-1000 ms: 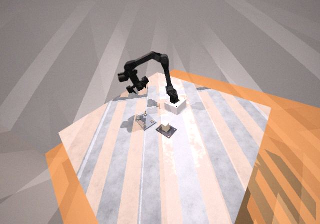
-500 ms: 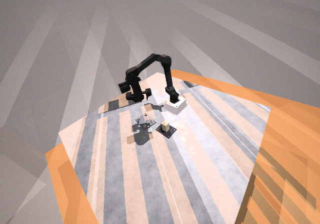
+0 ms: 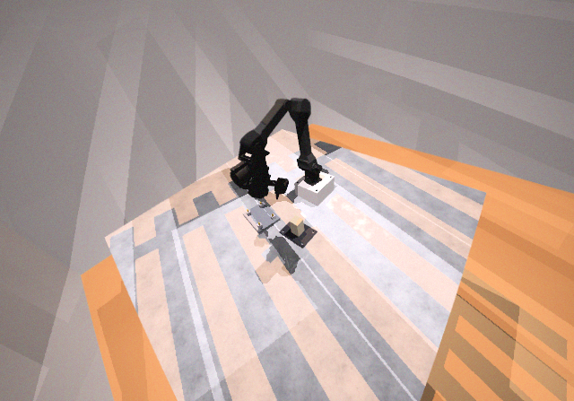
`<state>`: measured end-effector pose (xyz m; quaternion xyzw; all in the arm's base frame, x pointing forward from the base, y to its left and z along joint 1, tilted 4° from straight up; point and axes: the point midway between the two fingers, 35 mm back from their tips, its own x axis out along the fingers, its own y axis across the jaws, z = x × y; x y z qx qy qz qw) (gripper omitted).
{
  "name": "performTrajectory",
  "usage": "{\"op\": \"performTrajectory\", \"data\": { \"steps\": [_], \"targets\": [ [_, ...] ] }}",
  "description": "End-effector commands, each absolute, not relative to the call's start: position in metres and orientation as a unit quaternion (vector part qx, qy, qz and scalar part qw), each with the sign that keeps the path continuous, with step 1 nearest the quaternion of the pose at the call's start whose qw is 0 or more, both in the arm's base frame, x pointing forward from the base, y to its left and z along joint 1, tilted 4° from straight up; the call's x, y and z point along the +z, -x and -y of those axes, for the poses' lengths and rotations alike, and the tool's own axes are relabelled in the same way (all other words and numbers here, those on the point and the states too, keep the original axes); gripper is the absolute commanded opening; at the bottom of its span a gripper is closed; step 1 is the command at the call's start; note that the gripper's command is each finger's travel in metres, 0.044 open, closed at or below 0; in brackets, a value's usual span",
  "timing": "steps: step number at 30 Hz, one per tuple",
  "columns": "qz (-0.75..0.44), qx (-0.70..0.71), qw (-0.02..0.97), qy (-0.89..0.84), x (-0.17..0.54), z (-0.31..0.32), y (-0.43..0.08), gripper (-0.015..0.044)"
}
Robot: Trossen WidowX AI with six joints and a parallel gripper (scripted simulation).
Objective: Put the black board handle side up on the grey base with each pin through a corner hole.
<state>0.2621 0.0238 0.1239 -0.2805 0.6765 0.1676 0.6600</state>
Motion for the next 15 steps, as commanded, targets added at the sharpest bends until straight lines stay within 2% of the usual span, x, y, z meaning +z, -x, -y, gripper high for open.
{"op": "performTrajectory", "data": {
  "steps": [1, 9, 15],
  "targets": [
    [-0.678, 0.106, 0.705, 0.180, 0.114, -0.091, -0.240, 0.0440],
    [-0.684, 0.053, 0.722, 0.092, 0.104, -0.142, -0.210, 0.0440],
    [-0.684, 0.051, 0.722, 0.089, 0.103, -0.143, -0.211, 0.0440]
  ]
}}
